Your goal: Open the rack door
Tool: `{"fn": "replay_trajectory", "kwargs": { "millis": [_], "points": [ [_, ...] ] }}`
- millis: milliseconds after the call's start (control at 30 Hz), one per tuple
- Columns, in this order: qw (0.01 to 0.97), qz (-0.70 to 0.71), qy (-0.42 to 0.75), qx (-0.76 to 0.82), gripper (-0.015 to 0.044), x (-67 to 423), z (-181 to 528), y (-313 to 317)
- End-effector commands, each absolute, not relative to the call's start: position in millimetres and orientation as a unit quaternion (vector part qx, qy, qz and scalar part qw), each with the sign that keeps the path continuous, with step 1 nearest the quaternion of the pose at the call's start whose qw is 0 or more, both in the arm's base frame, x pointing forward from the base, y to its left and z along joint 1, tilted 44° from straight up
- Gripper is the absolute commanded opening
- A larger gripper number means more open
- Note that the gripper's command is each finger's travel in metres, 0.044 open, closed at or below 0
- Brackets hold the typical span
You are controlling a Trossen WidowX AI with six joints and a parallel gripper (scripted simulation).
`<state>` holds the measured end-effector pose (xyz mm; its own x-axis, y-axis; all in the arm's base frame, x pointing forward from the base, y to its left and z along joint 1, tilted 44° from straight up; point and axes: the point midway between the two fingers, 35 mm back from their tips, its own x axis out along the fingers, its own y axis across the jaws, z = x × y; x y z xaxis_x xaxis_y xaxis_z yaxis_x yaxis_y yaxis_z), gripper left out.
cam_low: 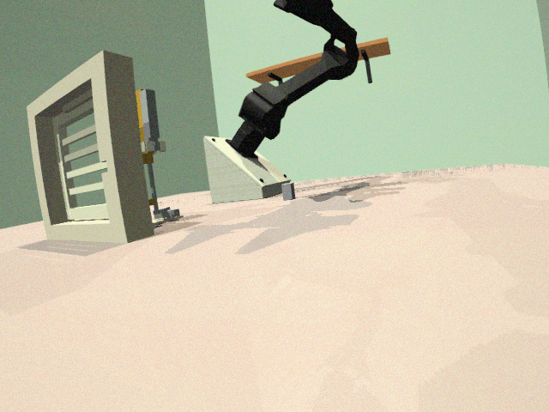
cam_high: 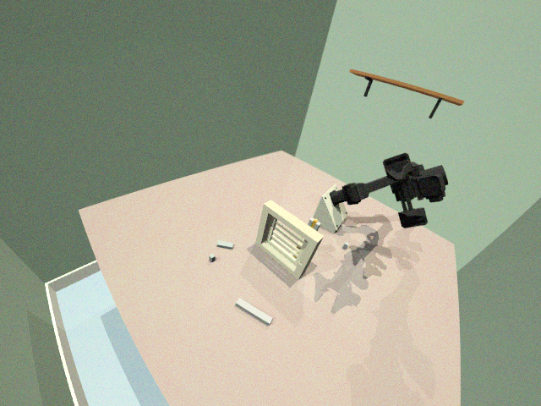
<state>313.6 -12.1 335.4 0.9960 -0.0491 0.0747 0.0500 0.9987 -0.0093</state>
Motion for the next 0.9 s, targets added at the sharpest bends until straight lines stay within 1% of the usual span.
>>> {"fn": "replay_trajectory", "kwargs": {
  "millis": [0, 100, 133, 500, 867],
  "points": [
    [0.999, -0.024, -0.035, -0.006, 0.0374, 314, 335, -12],
    [1.0, -0.019, 0.0, -0.016, 0.0295, 323, 324, -13],
    [1.0, -0.016, 0.015, -0.019, 0.0285, 327, 319, -13],
    [0.983, 0.019, 0.177, -0.043, 0.0285, 355, 265, -19],
    [0.942, 0.067, 0.326, -0.037, 0.0285, 364, 212, -26]
  ]
}}
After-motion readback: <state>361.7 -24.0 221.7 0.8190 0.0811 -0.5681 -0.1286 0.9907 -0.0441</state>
